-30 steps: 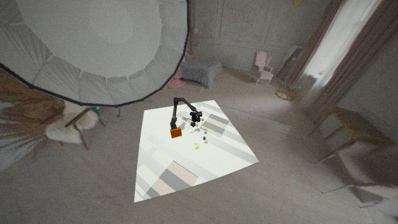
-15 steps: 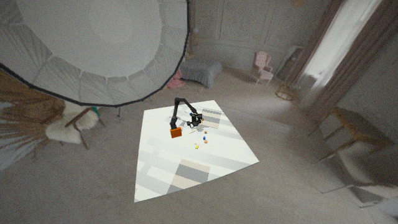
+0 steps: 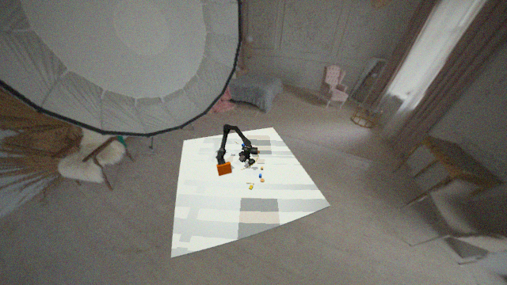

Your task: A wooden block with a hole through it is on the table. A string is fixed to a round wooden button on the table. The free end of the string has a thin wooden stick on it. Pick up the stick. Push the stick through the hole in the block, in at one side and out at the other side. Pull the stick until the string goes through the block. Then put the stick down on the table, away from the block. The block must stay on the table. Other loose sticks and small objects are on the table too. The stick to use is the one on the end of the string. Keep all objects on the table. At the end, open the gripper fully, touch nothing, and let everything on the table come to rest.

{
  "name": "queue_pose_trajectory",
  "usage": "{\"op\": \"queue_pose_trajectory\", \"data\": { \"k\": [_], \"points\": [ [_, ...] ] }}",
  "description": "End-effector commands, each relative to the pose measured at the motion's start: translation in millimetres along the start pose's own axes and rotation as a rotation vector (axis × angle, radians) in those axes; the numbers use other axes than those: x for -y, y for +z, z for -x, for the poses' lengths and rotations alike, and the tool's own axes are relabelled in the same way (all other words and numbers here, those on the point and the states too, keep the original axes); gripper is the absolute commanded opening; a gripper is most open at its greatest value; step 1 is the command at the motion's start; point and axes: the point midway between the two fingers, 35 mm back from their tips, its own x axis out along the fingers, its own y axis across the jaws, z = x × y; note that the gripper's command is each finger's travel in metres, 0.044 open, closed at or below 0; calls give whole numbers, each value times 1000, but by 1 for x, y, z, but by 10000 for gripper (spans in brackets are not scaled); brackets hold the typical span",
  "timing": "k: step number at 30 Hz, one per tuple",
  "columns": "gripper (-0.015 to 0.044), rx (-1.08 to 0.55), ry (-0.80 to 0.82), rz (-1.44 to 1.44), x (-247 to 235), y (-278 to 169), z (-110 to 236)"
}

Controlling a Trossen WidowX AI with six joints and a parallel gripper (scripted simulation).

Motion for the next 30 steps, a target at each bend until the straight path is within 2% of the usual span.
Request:
{"op": "queue_pose_trajectory", "data": {
  "k": [1, 6, 18, 30],
  "points": [
    [440, 1, 6, -241, -5, 7, 0],
    [440, 1, 6, -241, -5, 7, 0],
    [125, 1, 6, -241, -5, 7, 0],
    [123, 1, 6, -241, -6, 7, -4]
  ]
}}
